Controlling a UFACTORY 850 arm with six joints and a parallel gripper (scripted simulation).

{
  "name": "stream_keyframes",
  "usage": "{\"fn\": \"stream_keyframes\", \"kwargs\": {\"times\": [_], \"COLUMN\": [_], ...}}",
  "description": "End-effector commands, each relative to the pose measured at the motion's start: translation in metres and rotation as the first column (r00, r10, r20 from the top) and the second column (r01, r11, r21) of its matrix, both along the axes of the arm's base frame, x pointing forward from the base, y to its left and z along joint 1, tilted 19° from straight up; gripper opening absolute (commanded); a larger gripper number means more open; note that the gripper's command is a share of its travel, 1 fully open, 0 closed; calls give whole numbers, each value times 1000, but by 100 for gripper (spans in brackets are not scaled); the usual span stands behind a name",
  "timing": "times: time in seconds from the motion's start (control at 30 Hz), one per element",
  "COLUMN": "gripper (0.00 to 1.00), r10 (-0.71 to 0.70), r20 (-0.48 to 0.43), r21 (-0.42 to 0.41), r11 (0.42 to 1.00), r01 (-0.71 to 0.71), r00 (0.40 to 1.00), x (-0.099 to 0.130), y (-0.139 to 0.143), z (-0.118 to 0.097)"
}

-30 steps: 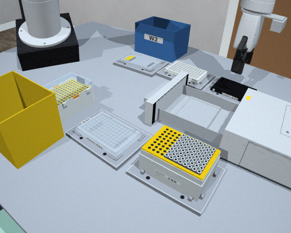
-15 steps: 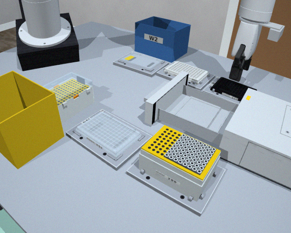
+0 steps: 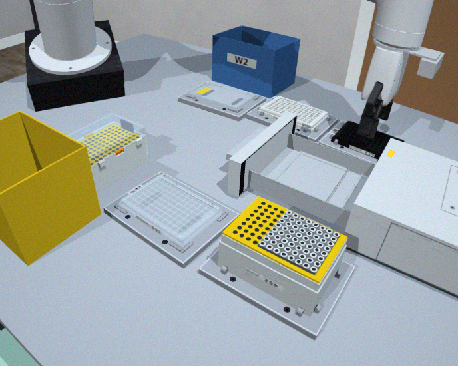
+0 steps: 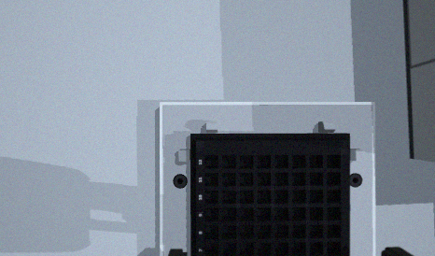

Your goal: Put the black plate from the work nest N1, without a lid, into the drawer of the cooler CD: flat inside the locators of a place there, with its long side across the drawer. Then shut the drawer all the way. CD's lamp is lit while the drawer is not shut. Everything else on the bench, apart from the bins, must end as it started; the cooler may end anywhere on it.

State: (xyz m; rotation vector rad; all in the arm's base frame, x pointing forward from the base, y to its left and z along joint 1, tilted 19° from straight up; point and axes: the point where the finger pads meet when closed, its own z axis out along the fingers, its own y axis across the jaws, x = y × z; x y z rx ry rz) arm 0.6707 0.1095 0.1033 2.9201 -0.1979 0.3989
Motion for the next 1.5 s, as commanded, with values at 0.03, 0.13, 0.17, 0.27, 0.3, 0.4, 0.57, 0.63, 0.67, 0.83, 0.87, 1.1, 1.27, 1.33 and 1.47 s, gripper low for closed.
{"fn": "stream_keyframes", "kwargs": {"times": [0.03, 0.13, 0.17, 0.27, 0.3, 0.4, 0.57, 0.63, 0.67, 0.83, 0.87, 1.1, 1.27, 1.33, 1.47], "gripper": [100, 100, 100, 100, 100, 100, 100, 100, 100, 100, 100, 100, 100, 100, 100], "r10": [0, 0, 0, 0, 0, 0, 0, 0, 0, 0, 0, 0, 0, 0, 0], "r20": [2, 2, 2, 2, 2, 2, 2, 2, 2, 2, 2, 2, 2, 2, 2], "r21": [0, 0, 0, 0, 0, 0, 0, 0, 0, 0, 0, 0, 0, 0, 0], "r11": [1000, 1000, 1000, 1000, 1000, 1000, 1000, 1000, 1000, 1000, 1000, 1000, 1000, 1000, 1000], "r01": [0, 0, 0, 0, 0, 0, 0, 0, 0, 0, 0, 0, 0, 0, 0], "r00": [1000, 1000, 1000, 1000, 1000, 1000, 1000, 1000, 1000, 1000, 1000, 1000, 1000, 1000, 1000], "x": [3, 3, 3, 3, 3, 3, 3, 4, 4, 5, 5, 6, 6, 7, 7], "y": [-1, -1, -1, -1, -1, -1, -2, -2, -2, -2, -3, -4, -4, -4, -5], "z": [-7, -8, -7, -7, -7, -8, -8, -9, -9, -12, -13, -18, -19, -21, -23]}}
